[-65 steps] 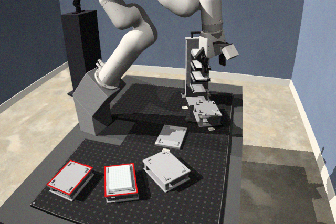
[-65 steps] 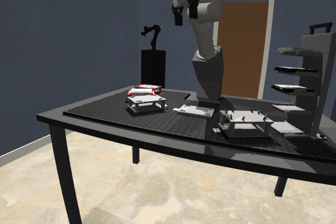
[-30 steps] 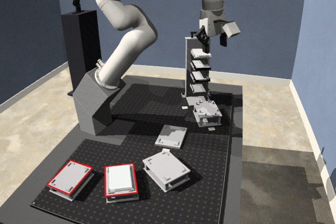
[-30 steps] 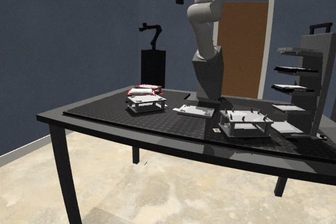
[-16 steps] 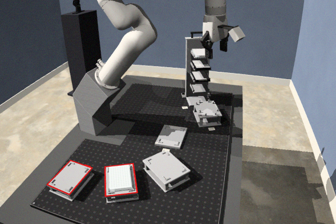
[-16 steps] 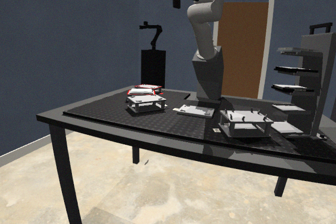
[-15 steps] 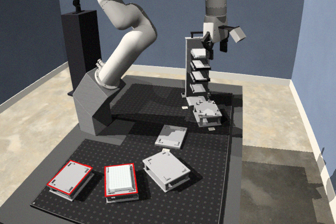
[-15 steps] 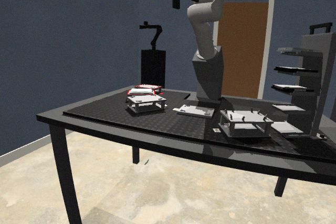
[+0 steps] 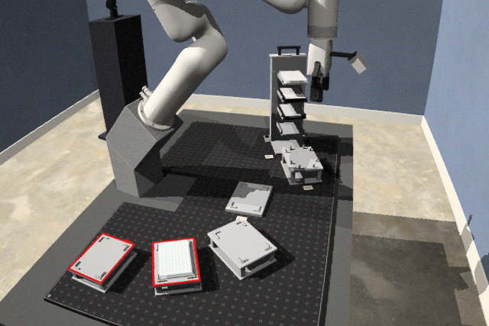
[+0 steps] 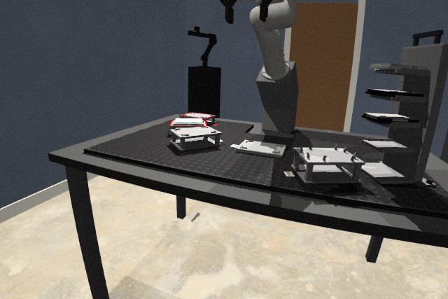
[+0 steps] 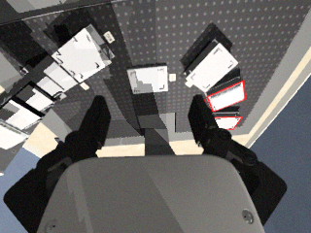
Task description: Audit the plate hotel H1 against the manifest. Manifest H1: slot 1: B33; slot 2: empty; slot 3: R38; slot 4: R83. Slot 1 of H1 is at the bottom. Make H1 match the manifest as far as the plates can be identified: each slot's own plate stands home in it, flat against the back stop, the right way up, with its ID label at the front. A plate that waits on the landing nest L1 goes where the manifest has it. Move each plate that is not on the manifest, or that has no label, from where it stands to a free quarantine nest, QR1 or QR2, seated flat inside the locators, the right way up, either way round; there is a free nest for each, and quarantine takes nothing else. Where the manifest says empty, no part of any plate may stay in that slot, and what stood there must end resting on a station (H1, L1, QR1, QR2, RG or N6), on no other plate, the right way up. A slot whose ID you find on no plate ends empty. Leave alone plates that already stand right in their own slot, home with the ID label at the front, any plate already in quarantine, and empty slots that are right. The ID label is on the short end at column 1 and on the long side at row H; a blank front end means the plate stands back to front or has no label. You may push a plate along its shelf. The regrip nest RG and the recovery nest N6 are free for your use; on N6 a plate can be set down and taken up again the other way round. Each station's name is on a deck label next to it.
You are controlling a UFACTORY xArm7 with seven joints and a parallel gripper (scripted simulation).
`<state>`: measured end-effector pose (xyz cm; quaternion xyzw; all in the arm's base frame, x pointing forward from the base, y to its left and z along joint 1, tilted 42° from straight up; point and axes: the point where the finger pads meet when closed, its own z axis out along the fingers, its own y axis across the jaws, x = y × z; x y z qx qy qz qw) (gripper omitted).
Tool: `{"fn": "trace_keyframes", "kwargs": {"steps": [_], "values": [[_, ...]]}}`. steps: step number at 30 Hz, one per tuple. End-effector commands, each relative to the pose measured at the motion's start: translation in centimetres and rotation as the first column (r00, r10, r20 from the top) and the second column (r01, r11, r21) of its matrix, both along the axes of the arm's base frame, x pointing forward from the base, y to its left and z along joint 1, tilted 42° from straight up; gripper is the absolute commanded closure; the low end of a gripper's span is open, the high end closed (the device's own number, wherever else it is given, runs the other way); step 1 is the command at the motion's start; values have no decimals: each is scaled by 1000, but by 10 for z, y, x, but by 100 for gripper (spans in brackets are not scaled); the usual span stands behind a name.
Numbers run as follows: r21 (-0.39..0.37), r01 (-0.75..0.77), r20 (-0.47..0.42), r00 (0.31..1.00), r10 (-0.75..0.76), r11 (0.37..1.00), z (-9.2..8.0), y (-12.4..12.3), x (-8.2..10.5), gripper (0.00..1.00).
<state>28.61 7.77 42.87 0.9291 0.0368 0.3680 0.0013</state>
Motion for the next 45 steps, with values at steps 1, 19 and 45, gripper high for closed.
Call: {"fn": "trace_keyframes", "kwargs": {"steps": [1,19,45], "values": [[-129,-108,-5,994,108,986,-7,5,14,0],[-480,-432,-126,895,427,764,-39,31,47,0],[-701,-698,-434,579,690,145,-93,86,73,0]]}}
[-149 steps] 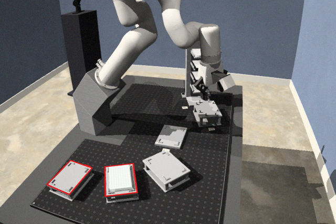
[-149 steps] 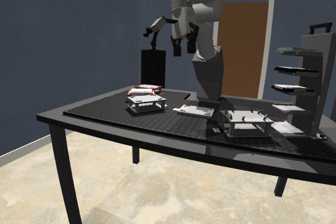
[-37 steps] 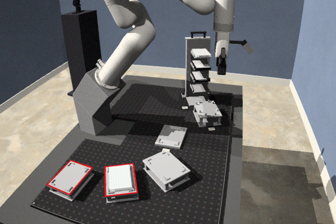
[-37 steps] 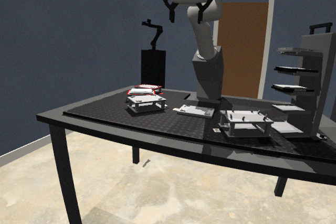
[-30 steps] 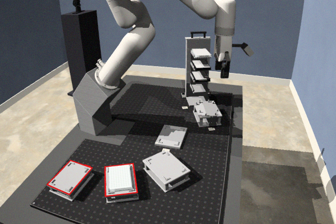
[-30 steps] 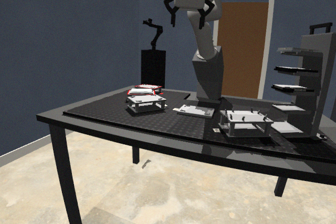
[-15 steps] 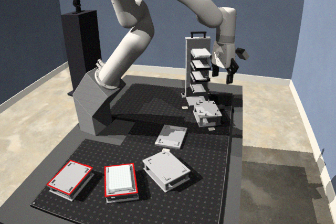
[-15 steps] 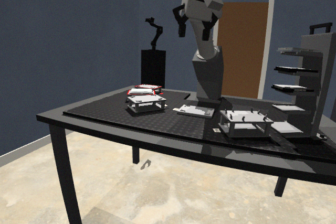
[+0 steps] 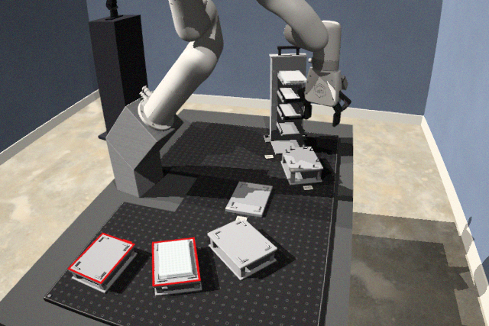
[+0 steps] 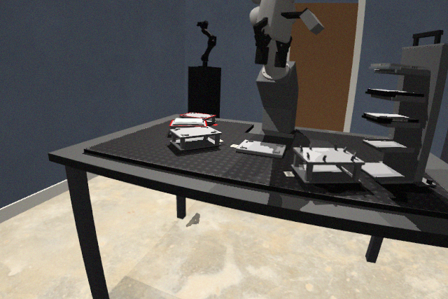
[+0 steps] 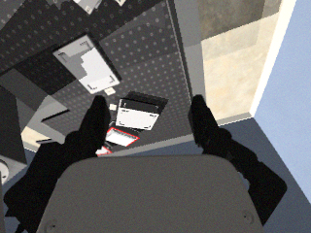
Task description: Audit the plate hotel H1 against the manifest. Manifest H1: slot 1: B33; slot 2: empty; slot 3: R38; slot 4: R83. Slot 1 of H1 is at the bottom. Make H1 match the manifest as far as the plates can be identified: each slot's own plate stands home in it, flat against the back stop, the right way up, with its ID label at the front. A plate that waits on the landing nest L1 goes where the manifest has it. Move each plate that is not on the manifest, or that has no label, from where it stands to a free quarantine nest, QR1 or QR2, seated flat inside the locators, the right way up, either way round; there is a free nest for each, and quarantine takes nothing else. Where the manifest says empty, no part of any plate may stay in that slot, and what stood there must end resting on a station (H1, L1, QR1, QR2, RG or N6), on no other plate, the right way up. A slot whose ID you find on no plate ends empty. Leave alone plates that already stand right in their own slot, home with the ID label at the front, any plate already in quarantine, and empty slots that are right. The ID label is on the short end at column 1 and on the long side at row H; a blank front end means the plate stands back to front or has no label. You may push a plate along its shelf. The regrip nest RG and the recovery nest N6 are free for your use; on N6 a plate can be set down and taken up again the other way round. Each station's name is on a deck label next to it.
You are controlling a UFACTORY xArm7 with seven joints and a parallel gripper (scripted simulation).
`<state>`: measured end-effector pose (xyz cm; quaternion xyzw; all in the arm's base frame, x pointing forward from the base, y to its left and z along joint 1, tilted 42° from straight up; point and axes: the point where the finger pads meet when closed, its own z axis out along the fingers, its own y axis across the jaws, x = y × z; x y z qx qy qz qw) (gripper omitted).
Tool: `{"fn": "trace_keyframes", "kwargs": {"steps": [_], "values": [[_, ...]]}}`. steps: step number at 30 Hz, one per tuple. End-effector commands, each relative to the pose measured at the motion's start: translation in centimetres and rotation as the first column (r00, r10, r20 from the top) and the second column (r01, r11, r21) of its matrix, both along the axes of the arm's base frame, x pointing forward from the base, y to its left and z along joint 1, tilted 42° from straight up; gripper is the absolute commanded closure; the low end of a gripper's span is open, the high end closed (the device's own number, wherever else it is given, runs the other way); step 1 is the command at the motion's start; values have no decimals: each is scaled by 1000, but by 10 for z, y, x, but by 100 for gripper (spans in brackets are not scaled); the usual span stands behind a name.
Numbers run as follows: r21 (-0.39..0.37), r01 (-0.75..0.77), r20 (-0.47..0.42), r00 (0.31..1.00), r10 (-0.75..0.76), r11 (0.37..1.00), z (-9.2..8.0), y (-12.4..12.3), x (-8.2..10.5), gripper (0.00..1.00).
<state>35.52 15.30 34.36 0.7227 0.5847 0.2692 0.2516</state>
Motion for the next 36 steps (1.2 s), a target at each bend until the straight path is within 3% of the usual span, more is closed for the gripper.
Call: {"fn": "trace_keyframes", "kwargs": {"steps": [1,10,13,22,36], "values": [[-93,-113,-9,994,112,989,-8,11,4,0],[-270,-334,-61,942,330,903,-33,37,6,0],[-284,-353,-68,935,348,892,-33,37,6,0],[-417,-540,-151,834,530,731,-60,63,3,0],[-423,-549,-157,828,539,720,-60,64,3,0]]}}
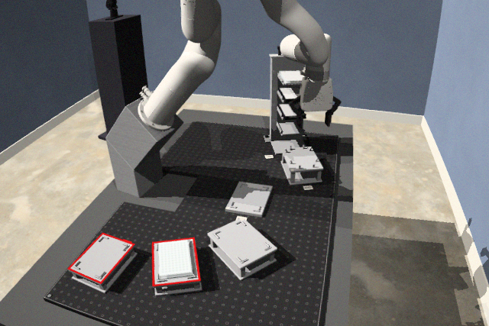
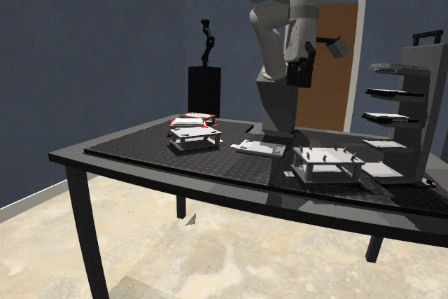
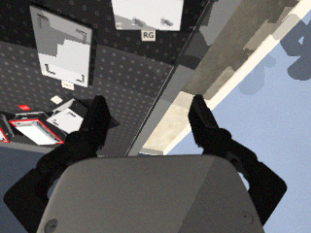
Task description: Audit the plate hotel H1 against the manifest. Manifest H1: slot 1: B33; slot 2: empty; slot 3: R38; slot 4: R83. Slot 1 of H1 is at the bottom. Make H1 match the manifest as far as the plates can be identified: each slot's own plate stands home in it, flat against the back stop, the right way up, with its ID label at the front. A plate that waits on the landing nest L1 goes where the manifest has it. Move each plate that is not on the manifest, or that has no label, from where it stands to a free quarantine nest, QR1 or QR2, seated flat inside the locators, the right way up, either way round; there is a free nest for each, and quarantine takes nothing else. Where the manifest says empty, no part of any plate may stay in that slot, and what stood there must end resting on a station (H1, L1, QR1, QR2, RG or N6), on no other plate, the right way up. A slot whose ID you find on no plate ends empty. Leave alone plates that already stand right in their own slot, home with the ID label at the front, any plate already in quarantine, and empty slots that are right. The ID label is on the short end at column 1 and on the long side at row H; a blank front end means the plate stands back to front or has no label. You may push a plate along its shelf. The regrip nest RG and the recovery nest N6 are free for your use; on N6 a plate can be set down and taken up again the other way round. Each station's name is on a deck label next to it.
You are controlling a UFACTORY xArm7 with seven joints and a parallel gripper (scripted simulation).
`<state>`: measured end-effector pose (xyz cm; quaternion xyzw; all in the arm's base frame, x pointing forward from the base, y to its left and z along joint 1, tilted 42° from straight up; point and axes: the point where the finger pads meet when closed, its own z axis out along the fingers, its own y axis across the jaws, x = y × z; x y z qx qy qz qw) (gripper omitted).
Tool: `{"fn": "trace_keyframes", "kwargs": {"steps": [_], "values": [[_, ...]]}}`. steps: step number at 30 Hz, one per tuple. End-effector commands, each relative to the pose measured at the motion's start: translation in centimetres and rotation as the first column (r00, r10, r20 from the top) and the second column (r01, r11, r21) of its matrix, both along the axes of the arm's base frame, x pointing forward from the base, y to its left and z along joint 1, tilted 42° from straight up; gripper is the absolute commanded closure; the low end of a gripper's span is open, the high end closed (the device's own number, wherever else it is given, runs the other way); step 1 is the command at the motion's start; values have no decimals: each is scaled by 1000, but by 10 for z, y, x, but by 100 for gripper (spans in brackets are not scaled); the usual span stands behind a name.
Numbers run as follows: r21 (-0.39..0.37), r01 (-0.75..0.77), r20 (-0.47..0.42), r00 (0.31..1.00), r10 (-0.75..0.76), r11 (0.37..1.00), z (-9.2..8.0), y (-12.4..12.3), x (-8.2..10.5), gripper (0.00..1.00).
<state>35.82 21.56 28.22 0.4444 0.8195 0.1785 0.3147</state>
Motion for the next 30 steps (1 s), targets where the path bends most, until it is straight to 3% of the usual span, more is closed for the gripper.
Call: {"fn": "trace_keyframes", "kwargs": {"steps": [1,15,20,30], "values": [[1,-2,2,1000,2,1000,1,1,0,0],[1,-2,3,1000,2,1000,1,1,0,0],[1,-2,3,1000,2,1000,13,1,-11,0],[1,-2,3,1000,2,1000,13,1,-11,0]]}}
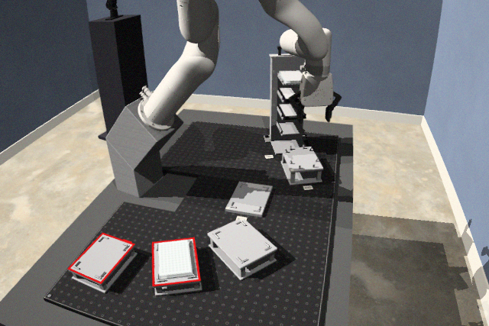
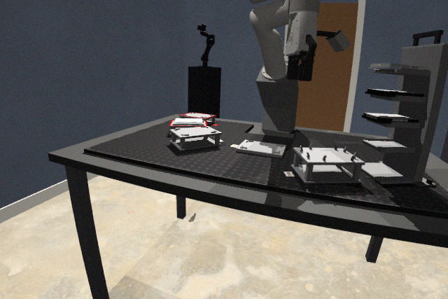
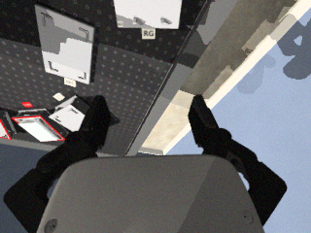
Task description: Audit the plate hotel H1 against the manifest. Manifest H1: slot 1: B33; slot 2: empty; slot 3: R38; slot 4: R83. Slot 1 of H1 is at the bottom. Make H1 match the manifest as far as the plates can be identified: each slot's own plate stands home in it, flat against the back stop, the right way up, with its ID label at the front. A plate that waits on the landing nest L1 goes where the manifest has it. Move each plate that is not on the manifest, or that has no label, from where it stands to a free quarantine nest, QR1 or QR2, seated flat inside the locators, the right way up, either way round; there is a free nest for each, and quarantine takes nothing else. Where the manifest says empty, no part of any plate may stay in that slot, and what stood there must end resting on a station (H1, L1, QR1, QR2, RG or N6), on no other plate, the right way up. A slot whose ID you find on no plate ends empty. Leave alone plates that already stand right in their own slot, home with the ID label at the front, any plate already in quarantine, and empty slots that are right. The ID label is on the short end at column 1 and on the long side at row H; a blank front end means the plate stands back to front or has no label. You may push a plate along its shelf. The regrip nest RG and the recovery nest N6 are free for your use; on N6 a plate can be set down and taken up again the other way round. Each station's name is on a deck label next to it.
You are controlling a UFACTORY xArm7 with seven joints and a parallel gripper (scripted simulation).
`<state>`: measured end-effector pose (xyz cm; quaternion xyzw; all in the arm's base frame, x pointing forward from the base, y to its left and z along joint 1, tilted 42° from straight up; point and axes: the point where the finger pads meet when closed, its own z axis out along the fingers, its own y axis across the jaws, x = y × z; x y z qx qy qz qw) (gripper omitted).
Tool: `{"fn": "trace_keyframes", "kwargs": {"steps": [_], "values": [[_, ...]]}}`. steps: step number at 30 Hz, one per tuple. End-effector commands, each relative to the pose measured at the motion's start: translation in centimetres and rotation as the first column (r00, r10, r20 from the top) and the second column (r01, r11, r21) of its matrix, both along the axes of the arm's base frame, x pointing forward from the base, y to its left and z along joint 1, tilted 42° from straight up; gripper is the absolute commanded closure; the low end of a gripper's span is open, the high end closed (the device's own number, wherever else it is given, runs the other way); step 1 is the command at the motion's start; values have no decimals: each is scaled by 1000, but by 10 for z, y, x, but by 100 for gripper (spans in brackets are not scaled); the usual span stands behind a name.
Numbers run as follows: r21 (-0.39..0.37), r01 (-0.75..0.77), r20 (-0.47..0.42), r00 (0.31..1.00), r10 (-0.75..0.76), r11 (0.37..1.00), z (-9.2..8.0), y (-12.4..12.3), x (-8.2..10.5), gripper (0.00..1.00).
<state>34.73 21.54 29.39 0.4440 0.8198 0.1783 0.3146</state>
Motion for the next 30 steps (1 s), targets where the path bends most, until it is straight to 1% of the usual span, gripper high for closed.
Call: {"fn": "trace_keyframes", "kwargs": {"steps": [1,4,13,15,30], "values": [[2,-2,3,1000,2,1000,2,1,0,0],[2,-2,3,1000,2,1000,2,1,0,0],[2,-2,3,1000,2,1000,-9,1,10,0],[2,-2,3,1000,2,1000,-9,1,10,0],[2,-2,3,1000,2,1000,-28,1,27,0]]}}
